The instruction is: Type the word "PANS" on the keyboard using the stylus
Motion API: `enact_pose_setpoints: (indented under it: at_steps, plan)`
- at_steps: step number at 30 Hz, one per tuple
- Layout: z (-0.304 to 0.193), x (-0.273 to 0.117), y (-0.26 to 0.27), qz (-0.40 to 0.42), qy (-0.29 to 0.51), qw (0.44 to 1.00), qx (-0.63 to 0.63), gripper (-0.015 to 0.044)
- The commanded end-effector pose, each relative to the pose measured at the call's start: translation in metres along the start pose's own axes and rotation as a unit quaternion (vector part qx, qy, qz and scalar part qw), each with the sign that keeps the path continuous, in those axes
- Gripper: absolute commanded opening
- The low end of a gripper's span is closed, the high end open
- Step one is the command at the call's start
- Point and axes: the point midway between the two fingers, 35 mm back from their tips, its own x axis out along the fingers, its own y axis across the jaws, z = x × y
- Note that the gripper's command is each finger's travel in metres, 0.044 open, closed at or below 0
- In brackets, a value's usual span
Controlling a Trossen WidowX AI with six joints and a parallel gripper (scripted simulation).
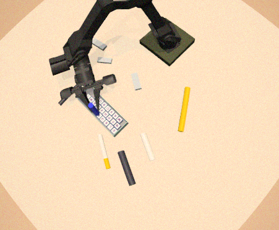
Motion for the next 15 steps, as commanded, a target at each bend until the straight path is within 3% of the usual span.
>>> enact_pose_setpoints:
  at_steps: [1, 15]
  plan:
    - [-0.005, -0.003, 0.0, 0.0, 0.001, 1.0, 0.002, 0.0081]
    - [-0.03, -0.017, 0.001, 0.002, 0.001, 1.0, -0.004, 0.0081]
